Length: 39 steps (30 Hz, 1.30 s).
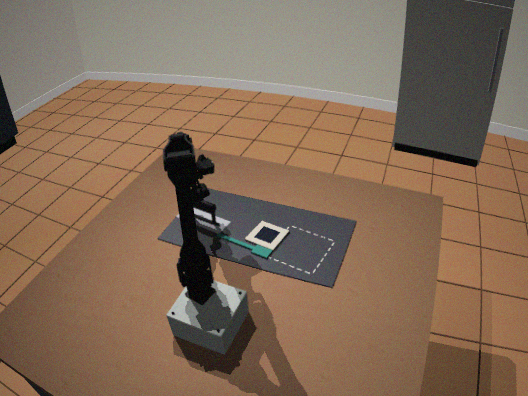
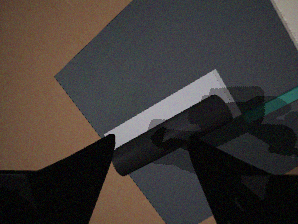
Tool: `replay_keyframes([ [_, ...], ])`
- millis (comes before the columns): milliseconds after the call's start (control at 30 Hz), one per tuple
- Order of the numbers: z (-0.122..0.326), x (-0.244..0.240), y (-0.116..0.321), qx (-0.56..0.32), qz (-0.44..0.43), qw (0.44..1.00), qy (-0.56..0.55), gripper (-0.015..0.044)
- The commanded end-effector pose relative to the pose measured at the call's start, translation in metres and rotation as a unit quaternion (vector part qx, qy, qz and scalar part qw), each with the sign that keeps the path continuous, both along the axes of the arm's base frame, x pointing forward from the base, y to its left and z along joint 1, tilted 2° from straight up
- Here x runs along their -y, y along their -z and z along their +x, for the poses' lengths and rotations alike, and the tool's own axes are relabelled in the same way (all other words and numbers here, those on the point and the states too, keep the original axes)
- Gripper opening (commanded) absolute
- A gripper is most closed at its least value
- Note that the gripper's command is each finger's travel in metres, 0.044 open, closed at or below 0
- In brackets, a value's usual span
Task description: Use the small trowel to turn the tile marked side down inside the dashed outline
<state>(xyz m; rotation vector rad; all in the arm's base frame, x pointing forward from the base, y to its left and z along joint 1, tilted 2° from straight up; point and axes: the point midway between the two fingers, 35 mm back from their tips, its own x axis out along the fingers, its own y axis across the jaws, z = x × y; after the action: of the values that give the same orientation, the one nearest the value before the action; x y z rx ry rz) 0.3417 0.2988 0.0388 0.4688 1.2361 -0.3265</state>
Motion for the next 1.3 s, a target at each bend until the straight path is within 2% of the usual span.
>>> replay_keyframes([
  [0,-0.001,0.002,0.003,0.016,-0.02,0.998,-0.053,0.03],
  [600,-0.005,0.002,0.009,0.097,-0.125,0.939,-0.306,0.03],
  [933,-0.018,-0.001,0.015,0.13,-0.195,0.867,-0.44,0.03],
  [1267,-0.024,0.005,0.021,0.154,-0.276,0.772,-0.551,0.03],
])
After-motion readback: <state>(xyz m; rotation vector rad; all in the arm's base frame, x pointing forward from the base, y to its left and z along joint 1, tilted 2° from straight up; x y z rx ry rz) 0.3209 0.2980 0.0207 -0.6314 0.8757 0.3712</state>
